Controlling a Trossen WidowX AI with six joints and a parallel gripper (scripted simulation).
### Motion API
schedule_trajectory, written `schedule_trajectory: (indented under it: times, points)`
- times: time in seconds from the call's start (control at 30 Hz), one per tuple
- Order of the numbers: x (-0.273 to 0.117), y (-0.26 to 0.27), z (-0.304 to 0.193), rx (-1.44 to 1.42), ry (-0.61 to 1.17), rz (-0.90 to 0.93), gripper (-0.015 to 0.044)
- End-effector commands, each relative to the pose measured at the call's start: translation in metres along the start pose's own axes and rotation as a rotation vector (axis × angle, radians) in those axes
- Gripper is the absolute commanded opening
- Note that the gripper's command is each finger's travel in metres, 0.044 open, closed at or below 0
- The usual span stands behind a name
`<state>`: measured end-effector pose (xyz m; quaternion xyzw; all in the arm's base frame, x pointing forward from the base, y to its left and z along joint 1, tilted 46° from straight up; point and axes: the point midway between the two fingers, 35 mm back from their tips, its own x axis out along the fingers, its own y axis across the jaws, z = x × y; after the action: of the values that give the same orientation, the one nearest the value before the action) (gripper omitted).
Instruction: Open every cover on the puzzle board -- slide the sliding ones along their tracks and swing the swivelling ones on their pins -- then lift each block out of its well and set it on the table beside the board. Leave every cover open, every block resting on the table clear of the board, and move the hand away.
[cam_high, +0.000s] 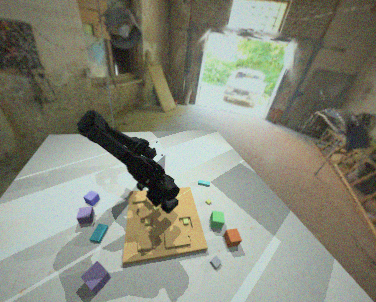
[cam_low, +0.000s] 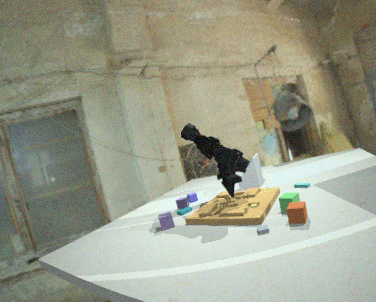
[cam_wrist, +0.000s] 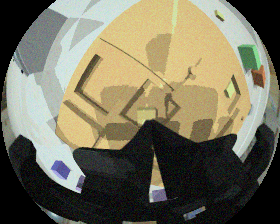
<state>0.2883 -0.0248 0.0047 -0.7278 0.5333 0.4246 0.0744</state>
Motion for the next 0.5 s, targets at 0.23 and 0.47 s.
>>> schedule_trajectory:
  times: [0.23, 0.47]
  points:
    - [0.0118, 0.0022, -0.0006, -0.006, 0.003, 0.007, 0.0]
    - [0.0125, 0.0021, -0.0004, -0.006, 0.003, 0.007, 0.0]
